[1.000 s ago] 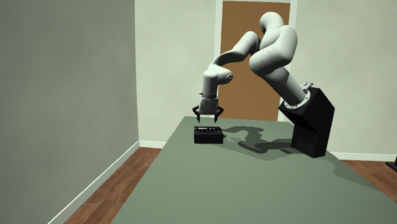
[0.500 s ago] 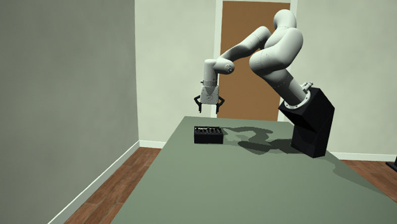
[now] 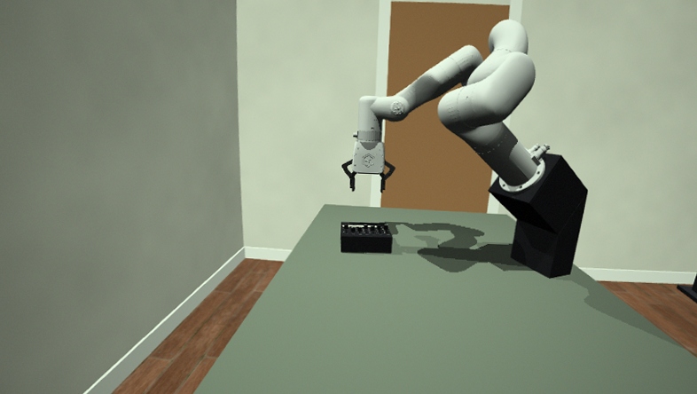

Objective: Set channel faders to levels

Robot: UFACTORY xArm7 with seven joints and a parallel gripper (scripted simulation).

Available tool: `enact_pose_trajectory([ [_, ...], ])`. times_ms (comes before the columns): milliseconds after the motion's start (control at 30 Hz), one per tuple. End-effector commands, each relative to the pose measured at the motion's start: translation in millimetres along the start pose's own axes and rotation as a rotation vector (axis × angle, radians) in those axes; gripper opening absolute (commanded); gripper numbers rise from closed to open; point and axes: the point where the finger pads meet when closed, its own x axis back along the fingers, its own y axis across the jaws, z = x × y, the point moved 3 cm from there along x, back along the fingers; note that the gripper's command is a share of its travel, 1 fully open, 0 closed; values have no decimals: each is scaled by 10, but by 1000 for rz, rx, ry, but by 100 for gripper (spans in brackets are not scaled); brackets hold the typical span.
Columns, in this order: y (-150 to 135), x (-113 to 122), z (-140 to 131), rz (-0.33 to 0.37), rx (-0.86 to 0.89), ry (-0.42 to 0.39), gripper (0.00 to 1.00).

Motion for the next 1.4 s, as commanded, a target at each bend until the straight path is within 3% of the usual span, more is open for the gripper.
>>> enact_pose_trajectory([
  [0,-7,-1,-42,-6,7,40,100],
  [167,38,-126,-509,0,91,288,100],
  [233,38,-126,-509,0,91,288,100],
  [333,96,-196,-741,28,140,363,100],
  [1367,105,-205,-768,32,145,370,100],
])
